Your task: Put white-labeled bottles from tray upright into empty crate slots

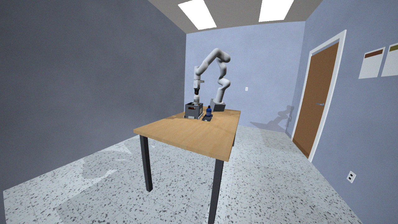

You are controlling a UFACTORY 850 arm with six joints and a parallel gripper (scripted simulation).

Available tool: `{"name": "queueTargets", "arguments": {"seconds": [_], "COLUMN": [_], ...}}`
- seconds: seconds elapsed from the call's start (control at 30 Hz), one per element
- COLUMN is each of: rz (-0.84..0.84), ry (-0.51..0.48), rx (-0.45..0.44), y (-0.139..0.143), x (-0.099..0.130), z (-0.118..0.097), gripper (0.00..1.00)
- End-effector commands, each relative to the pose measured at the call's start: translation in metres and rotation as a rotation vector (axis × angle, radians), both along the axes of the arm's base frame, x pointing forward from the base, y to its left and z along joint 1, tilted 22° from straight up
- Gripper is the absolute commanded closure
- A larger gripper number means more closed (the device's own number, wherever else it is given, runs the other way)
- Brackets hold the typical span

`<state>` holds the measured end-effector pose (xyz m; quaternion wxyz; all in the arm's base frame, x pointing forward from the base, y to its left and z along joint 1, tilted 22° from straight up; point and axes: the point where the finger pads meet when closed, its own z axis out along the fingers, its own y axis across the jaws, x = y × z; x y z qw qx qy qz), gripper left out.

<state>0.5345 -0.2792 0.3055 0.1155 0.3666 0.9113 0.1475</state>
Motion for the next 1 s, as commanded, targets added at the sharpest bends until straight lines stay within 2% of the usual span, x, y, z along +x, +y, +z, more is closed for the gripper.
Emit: {"name": "queueTargets", "arguments": {"seconds": [0.0,0.97], "rz": [0.000,0.000], "ry": [-0.002,-0.002], "rx": [-0.002,-0.002], "y": [-0.0006,0.0012], "x": [0.0007,0.0039], "z": [0.0011,-0.0081], "gripper": [1.00,1.00]}}
